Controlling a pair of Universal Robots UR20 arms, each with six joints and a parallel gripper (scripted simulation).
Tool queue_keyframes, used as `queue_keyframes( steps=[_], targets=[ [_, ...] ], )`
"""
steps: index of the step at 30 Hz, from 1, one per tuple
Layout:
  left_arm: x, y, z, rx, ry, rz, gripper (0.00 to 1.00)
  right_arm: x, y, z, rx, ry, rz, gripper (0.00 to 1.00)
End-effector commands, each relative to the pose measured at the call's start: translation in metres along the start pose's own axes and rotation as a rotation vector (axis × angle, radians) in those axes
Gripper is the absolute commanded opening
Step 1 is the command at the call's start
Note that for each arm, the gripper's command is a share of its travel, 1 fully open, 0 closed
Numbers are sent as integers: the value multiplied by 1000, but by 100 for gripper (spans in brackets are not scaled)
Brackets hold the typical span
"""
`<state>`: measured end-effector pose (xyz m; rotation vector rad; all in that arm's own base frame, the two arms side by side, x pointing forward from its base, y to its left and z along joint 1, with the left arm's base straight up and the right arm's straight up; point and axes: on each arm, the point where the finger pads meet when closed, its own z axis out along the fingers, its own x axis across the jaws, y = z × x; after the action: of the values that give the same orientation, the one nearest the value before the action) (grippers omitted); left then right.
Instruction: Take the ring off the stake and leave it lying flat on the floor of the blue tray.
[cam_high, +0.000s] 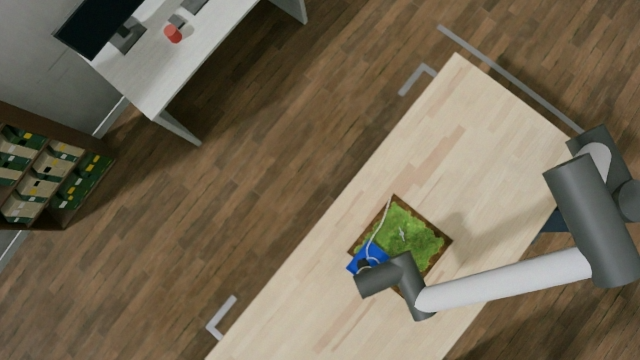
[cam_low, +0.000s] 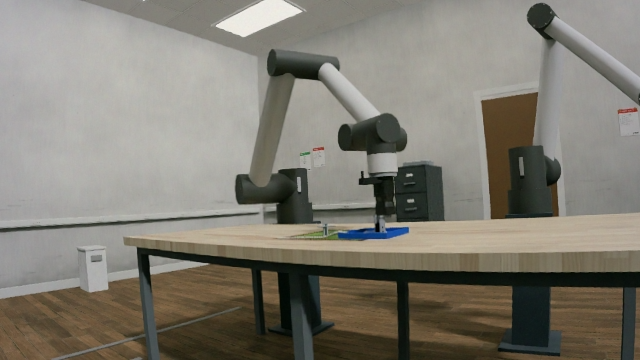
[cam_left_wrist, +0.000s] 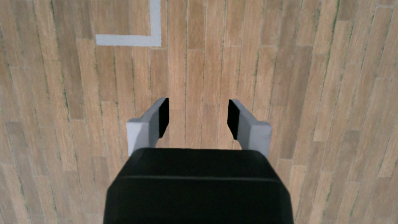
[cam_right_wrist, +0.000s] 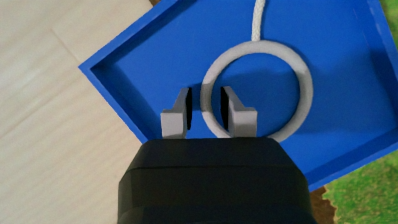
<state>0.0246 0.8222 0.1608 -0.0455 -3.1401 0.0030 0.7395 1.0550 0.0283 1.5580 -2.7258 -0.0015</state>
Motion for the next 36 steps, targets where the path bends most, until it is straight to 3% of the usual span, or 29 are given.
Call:
queue_keyframes(
  steps=[1,12,19,33,36],
  targets=[
    [0,2,-1,-2,-1,0,100,0,-2,-3,-1,-4,0,55],
    [0,2,-1,-2,-1,0,100,0,-2,-4,-1,-4,0,55],
    [0,2,-1,-2,-1,0,100,-3,-2,-17,-1,-8,0,55],
    [0,2,-1,-2,-1,0,100,-4,-2,-94,-1,-10,0,55],
    [0,2,-1,-2,-1,0,100,-4,-2,-98,-1,-10,0,55]
  ],
)
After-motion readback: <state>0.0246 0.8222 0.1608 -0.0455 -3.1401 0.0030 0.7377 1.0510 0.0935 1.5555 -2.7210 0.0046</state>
